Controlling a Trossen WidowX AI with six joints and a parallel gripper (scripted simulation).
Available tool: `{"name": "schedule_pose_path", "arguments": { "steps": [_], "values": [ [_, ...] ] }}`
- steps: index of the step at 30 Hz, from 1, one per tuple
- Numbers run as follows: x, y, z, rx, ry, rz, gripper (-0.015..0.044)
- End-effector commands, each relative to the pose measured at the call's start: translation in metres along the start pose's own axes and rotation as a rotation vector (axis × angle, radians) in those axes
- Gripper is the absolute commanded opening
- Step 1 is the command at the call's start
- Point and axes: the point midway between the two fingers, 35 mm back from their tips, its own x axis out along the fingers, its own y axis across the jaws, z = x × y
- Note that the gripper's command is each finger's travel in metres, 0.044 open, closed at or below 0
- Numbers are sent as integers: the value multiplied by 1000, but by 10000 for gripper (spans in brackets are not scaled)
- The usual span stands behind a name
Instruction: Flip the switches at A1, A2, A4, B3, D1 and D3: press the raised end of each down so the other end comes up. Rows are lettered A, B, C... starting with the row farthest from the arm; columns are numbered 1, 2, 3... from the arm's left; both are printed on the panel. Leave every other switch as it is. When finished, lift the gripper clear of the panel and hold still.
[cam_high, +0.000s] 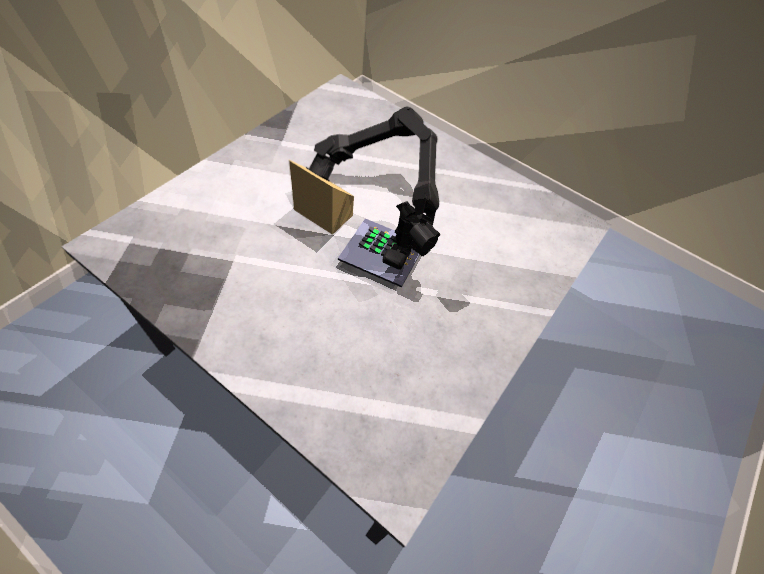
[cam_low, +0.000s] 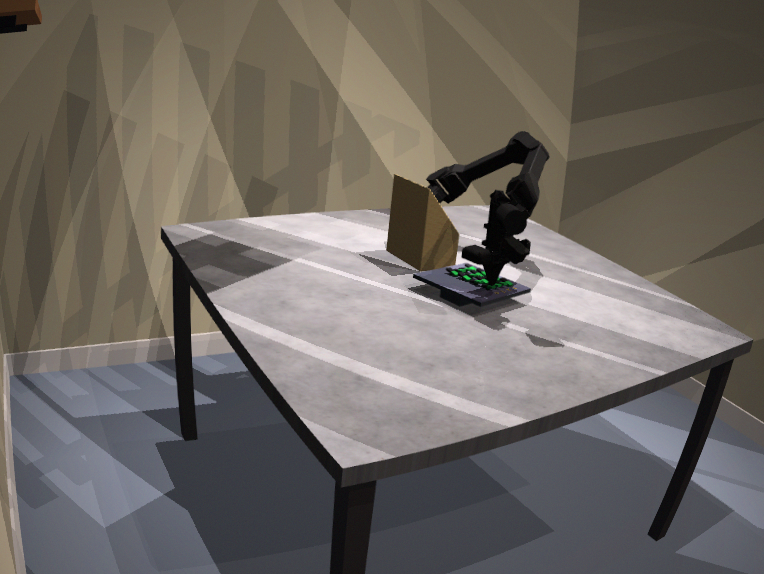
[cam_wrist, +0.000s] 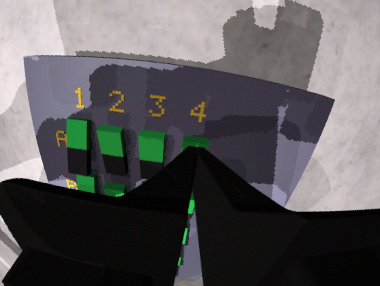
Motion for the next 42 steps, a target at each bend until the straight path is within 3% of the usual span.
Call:
{"name": "schedule_pose_path", "arguments": {
  "steps": [1,35,40,42],
  "values": [
    [1,0,0,4,-1,3,0],
    [6,1,0,4,-1,3,0],
    [-57,0,-2,4,-25,0,0],
    [-60,0,-2,4,-26,0,0]
  ]
}}
